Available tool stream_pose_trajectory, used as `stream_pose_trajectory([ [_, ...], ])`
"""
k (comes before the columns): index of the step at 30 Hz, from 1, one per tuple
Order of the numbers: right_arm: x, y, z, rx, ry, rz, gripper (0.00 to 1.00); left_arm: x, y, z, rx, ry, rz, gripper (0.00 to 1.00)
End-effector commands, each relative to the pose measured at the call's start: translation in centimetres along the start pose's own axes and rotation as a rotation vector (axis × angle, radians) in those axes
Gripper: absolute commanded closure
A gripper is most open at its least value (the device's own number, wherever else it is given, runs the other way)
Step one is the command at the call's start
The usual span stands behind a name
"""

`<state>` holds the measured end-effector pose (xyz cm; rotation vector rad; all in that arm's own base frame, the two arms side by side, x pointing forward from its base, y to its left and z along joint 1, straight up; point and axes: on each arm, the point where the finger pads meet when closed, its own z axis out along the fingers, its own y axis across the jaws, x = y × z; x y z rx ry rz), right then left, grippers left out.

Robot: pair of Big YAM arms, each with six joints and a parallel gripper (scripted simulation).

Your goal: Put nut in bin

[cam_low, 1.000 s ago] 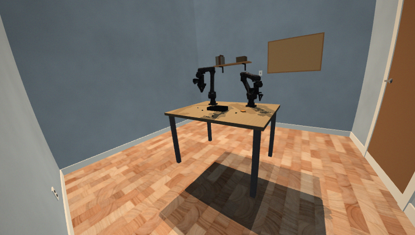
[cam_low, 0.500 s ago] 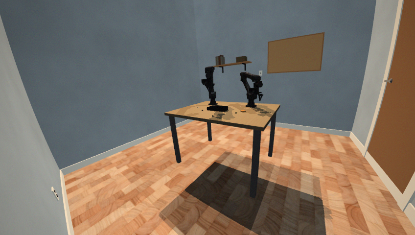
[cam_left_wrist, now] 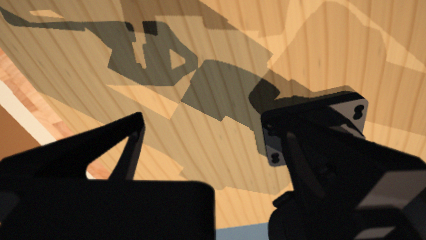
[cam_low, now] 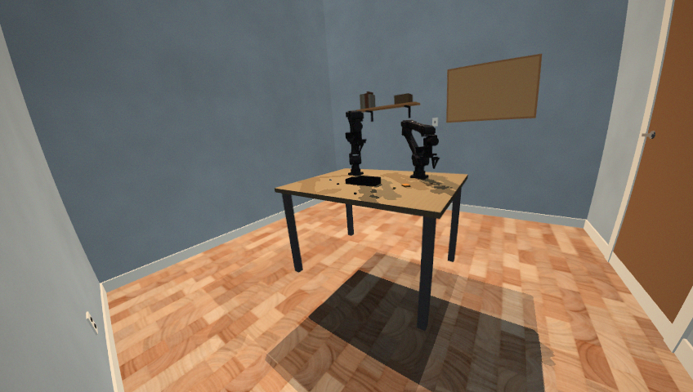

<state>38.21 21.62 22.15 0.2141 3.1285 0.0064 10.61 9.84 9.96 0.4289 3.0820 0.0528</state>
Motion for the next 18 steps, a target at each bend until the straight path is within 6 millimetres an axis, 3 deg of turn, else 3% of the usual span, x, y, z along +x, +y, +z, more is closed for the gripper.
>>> stream_pose_trajectory([
  [1,-0.54,-0.67,-0.28,0.004,0.005,0.033,0.91,0.06,0.27,-0.22,-0.005,-0.003,-0.013,0.00],
  [18,0.01,-0.71,-0.83,-0.006,-0.009,0.009,0.91,0.06,0.27,-0.22,-0.005,-0.003,-0.013,0.00],
])
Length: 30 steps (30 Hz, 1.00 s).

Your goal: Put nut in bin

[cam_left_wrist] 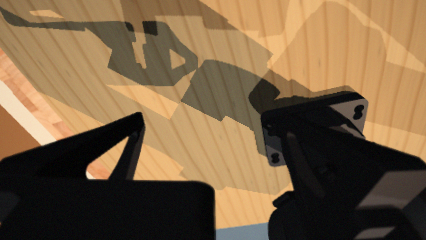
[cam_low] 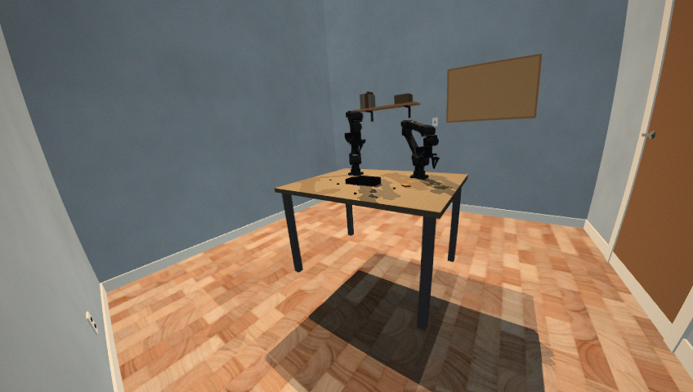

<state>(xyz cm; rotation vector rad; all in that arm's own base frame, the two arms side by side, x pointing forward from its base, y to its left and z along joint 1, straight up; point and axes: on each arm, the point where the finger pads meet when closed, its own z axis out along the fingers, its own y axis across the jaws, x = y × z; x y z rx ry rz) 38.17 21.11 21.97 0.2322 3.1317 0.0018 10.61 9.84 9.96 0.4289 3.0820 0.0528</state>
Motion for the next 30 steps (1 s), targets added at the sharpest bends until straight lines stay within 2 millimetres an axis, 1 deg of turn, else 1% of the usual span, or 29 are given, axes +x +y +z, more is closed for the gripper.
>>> stream_pose_trajectory([
  [1,0.0,-0.2,-1.0,-0.010,-0.014,-0.003,0.91,0.1,0.3,-0.2,-0.005,-0.003,-0.013,0.00],
  [2,-0.7,0.5,-1.4,-0.021,-0.028,-0.001,0.91,0.1,0.3,-0.2,-0.005,-0.003,-0.013,0.00],
  [15,-0.6,0.3,-1.4,-0.021,-0.028,-0.001,0.91,0.1,0.3,-0.2,-0.005,-0.003,-0.013,0.00],
  [16,0.1,-0.7,-1.0,-0.009,-0.013,-0.002,0.91,0.1,0.3,-0.2,-0.005,-0.003,-0.013,0.00],
  [18,0.1,-0.7,-1.0,-0.009,-0.013,-0.002,0.91,0.1,0.3,-0.2,-0.005,-0.003,-0.013,0.00],
  [19,-0.6,0.3,-1.4,-0.021,-0.028,-0.001,0.91,0.1,0.3,-0.2,-0.005,-0.003,-0.013,0.00],
  [24,-0.6,0.3,-1.4,-0.021,-0.028,-0.001,0.91,0.1,0.3,-0.2,-0.005,-0.003,-0.013,0.00],
  [25,-0.1,-1.0,-0.3,-0.020,-0.029,-0.002,0.91,0.1,0.3,-0.2,-0.005,-0.003,-0.013,0.00],
  [30,1.0,-3.1,3.1,-0.019,-0.028,-0.002,0.91,0.1,0.3,-0.2,-0.005,-0.003,-0.013,0.00],
])
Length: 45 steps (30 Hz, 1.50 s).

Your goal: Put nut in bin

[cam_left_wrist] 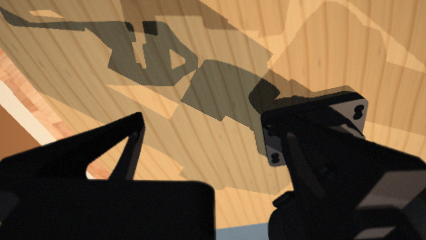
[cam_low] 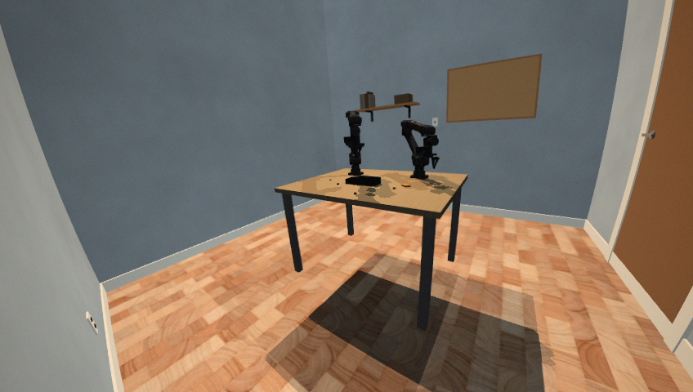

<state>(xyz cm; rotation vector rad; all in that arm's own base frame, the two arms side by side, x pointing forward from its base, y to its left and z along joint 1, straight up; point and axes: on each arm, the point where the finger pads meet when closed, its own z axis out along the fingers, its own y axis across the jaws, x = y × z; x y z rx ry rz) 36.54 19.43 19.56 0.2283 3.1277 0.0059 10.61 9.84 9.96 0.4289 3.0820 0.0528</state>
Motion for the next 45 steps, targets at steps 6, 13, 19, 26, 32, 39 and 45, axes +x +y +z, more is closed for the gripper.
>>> stream_pose_trajectory([
  [6,0.5,-2.9,4.5,0.001,0.000,0.001,0.91,0.1,0.3,-0.2,-0.005,-0.003,-0.013,0.00],
  [13,2.1,-5.9,8.3,-0.013,-0.024,0.001,0.91,0.1,0.3,-0.2,-0.005,-0.003,-0.013,0.00],
  [19,1.1,-6.3,9.5,-0.025,-0.047,0.001,0.91,0.1,0.3,-0.2,-0.005,-0.003,-0.013,0.00],
  [26,3.2,-6.7,12.3,0.004,0.004,-0.019,0.91,0.1,0.3,-0.2,-0.005,-0.003,-0.013,0.00],
  [32,3.3,-6.7,13.9,0.004,0.005,-0.015,0.91,0.1,0.3,-0.2,-0.005,-0.003,-0.013,0.00],
  [39,3.3,-6.8,15.2,0.004,0.005,-0.015,0.91,0.1,0.3,-0.2,-0.005,-0.003,-0.013,0.00],
  [45,3.3,-6.8,16.8,0.004,0.005,-0.015,0.91,0.1,0.3,-0.2,-0.005,-0.003,-0.013,0.00],
])
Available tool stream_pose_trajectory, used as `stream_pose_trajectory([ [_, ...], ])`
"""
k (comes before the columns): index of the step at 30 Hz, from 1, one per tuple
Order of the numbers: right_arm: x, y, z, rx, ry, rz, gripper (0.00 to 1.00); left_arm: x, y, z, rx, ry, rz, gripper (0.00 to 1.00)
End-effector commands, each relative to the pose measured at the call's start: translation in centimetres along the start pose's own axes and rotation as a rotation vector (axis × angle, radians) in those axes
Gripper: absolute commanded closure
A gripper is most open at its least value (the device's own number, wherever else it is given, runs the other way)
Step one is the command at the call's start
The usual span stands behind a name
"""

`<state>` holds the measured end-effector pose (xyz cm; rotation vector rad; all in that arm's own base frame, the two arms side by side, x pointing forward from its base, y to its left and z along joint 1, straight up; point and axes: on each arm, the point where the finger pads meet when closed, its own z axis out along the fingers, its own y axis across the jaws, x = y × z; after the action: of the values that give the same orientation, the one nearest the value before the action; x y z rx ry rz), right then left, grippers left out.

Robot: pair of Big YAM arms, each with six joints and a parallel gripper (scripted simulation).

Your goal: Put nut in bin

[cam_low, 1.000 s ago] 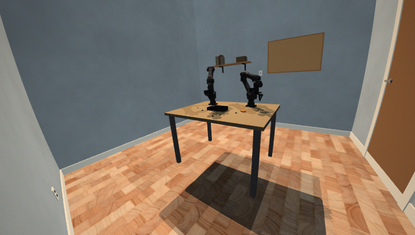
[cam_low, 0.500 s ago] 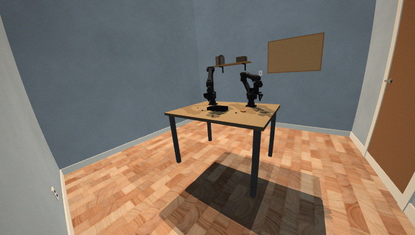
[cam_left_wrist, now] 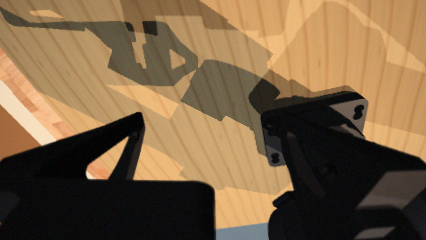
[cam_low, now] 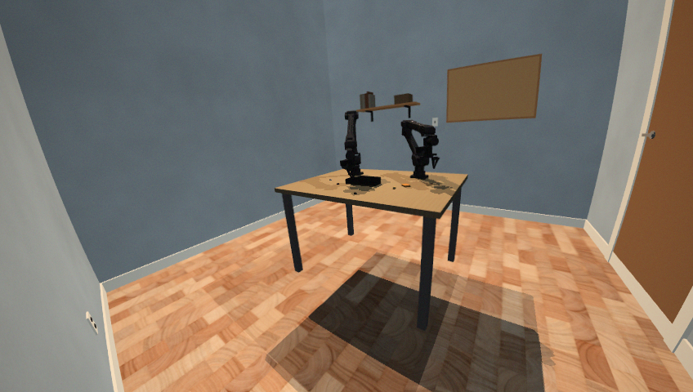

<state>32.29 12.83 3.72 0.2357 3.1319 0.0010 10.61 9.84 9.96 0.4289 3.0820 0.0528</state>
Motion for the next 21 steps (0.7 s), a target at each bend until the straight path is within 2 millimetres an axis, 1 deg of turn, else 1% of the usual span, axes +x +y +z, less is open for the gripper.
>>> stream_pose_trajectory([
  [1,0.0,0.4,1.3,0.001,0.001,-0.020,0.91,0.1,0.3,-0.2,-0.005,-0.003,-0.013,0.00],
  [3,0.0,0.5,1.7,0.001,0.001,-0.020,0.91,0.1,0.3,-0.2,-0.005,-0.003,-0.013,0.00],
  [4,-1.3,1.3,0.7,-0.015,-0.026,-0.020,0.91,0.1,0.3,-0.2,-0.005,-0.003,-0.013,0.00],
  [5,-1.6,1.5,0.5,-0.019,-0.033,-0.020,0.91,0.1,0.3,-0.2,-0.005,-0.003,-0.013,0.00],
  [6,-2.0,1.7,-0.8,-0.037,-0.064,-0.019,0.91,0.1,0.3,-0.2,-0.005,-0.003,-0.013,0.00],
  [11,-1.8,1.6,-0.4,-0.032,-0.054,-0.017,0.91,0.1,0.3,-0.2,-0.005,-0.003,-0.013,0.00],
  [12,-1.1,0.8,0.3,-0.014,-0.025,-0.004,0.91,0.1,0.3,-0.2,-0.005,-0.003,-0.013,0.00],
  [13,-1.5,1.4,0.6,-0.017,-0.030,-0.017,0.91,0.1,0.3,-0.2,-0.005,-0.003,-0.013,0.00],
  [14,-1.1,0.8,0.4,-0.014,-0.025,-0.004,0.91,0.1,0.3,-0.2,-0.005,-0.003,-0.013,0.00],
  [18,-1.1,0.8,0.4,-0.014,-0.025,-0.004,0.91,0.1,0.3,-0.2,-0.005,-0.003,-0.013,0.00],
  [19,-1.2,1.3,0.8,-0.014,-0.025,-0.016,0.91,0.1,0.3,-0.2,-0.005,-0.003,-0.013,0.00],
  [20,-1.1,0.8,0.4,-0.014,-0.025,-0.004,0.91,0.1,0.3,-0.2,-0.005,-0.003,-0.013,0.00],
  [21,-1.1,0.8,0.4,-0.014,-0.025,-0.004,0.91,0.1,0.3,-0.2,-0.005,-0.003,-0.013,0.00],
])
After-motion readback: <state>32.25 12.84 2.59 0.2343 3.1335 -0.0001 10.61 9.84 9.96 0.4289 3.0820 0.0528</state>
